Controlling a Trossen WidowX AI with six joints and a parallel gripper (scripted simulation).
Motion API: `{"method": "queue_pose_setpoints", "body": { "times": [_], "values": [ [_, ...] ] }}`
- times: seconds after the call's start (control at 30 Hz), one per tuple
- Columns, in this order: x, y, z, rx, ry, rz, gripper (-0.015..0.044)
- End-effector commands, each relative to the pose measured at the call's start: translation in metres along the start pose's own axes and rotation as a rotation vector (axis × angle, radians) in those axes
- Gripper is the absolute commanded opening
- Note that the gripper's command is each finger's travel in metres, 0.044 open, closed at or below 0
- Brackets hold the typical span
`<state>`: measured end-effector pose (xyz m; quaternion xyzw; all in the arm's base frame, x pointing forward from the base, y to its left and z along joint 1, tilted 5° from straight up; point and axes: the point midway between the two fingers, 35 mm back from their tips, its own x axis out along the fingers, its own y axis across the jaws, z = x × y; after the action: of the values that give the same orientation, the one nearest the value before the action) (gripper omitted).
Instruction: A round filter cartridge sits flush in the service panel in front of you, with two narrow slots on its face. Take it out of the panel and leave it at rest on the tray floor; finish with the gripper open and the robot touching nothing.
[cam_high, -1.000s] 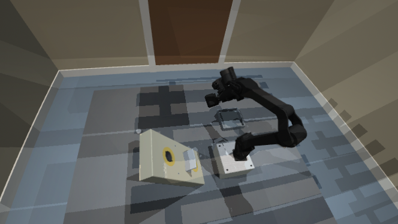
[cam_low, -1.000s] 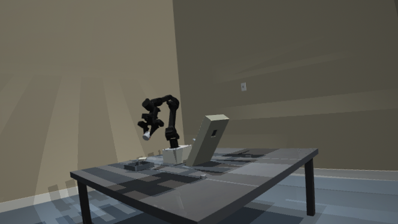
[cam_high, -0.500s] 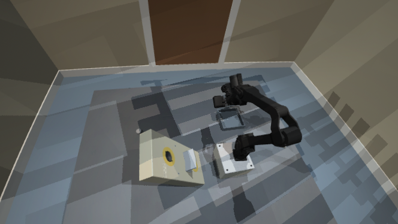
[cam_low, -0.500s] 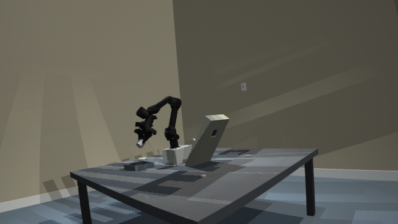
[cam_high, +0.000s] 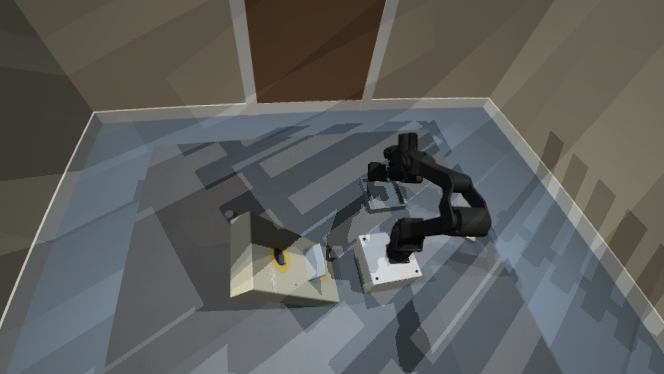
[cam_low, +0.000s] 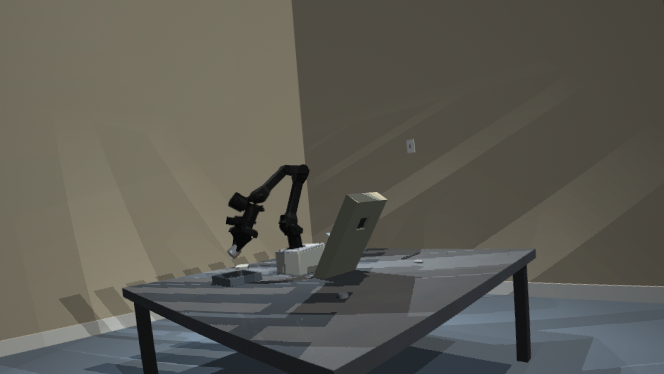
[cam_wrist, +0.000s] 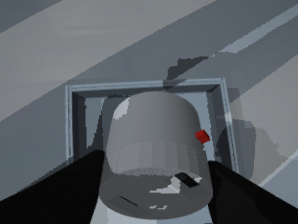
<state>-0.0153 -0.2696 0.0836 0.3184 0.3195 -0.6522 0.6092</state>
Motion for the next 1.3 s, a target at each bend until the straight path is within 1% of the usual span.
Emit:
{"method": "queue_pose_setpoints", "body": {
  "times": [0.0, 0.1, 0.73, 0.9, 1.27],
  "values": [
    [0.007, -0.011, -0.008, 0.029, 0.002, -0.019, 0.0],
    [0.009, -0.011, -0.009, 0.029, 0.002, -0.019, 0.0],
    [0.068, -0.012, -0.044, 0.029, 0.003, -0.019, 0.0],
    [0.071, -0.012, -0.047, 0.029, 0.004, -0.019, 0.0],
    [0.068, -0.012, -0.044, 0.035, 0.005, -0.022, 0.0289]
  ]
}}
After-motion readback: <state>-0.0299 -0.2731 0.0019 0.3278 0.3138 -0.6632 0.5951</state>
